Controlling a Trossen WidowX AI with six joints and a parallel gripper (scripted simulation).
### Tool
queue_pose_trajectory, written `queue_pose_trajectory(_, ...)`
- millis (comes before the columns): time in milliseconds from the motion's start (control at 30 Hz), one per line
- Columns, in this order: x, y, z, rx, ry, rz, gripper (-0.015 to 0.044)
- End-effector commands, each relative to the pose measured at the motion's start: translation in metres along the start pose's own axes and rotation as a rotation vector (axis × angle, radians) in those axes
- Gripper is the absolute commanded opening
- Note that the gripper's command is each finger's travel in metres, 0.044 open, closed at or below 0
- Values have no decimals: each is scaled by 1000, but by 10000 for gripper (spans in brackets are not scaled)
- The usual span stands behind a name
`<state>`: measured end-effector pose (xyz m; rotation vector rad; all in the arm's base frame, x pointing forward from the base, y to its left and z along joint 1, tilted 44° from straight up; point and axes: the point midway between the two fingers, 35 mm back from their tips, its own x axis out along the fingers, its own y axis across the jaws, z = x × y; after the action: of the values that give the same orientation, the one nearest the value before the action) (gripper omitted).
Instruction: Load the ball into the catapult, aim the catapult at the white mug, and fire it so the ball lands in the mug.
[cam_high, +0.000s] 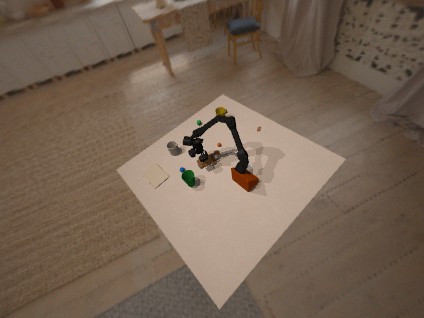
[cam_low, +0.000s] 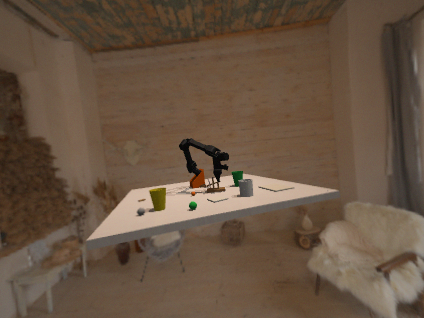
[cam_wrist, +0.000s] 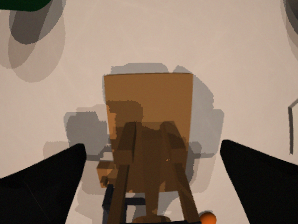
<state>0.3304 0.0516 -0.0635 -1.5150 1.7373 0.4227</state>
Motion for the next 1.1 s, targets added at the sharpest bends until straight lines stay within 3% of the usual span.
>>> queue_pose_trajectory(0, 8, 1, 0, -7, 4, -2, 440)
queue_pose_trajectory(800, 43, 2, -1, -7, 7, -3, 440)
queue_pose_trajectory(1067, 40, 0, -1, 0, 3, 0, 230)
